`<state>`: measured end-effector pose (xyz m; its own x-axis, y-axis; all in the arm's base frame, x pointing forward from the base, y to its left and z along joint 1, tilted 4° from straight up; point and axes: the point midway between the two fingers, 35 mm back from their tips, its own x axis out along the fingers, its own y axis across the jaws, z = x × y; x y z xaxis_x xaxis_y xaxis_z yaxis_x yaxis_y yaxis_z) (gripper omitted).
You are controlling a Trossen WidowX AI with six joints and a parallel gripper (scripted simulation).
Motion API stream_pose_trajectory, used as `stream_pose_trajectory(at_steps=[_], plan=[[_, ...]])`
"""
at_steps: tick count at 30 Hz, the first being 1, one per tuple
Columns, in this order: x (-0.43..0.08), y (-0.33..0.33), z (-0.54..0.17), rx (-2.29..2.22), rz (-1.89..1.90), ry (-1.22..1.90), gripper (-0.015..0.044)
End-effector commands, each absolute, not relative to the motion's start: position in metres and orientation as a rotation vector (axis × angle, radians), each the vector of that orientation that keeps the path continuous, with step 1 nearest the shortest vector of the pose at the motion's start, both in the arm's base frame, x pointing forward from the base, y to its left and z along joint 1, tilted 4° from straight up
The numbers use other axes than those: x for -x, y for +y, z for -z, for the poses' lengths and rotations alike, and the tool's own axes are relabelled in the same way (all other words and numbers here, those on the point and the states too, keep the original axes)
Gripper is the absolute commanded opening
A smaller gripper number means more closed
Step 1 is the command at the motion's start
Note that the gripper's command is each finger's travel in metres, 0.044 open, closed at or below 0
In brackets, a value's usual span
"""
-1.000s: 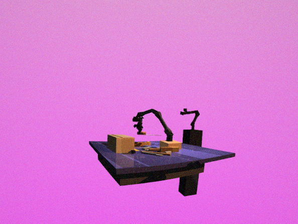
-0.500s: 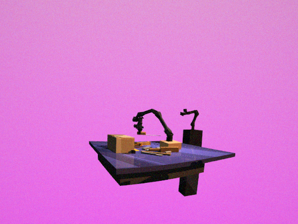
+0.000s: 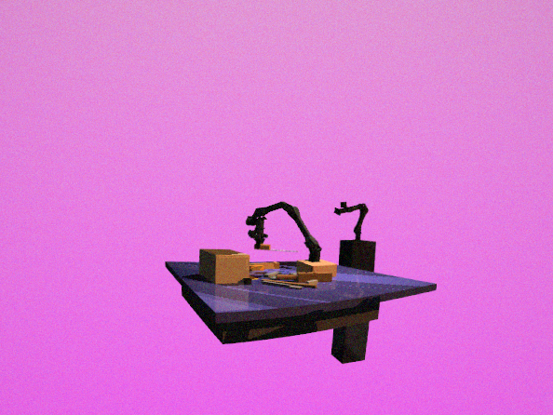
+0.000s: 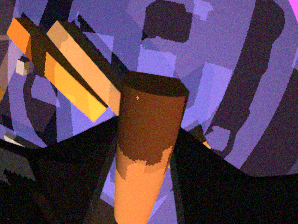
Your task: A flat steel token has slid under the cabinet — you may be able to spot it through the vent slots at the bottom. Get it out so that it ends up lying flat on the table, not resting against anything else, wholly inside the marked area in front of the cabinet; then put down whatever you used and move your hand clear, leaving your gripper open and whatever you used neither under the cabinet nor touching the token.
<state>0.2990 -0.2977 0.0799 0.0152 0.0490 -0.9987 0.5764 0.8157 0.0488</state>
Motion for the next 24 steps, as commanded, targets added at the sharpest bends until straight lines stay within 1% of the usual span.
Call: stream_pose_trajectory(at_steps=[1, 24], plan=[[-0.2987, -0.2983, -0.0851, -0.538, 0.472, 1.505, 0.0000], [-0.2988, -0.2981, -0.0852, -0.679, 0.611, 1.470, 0.0000]])
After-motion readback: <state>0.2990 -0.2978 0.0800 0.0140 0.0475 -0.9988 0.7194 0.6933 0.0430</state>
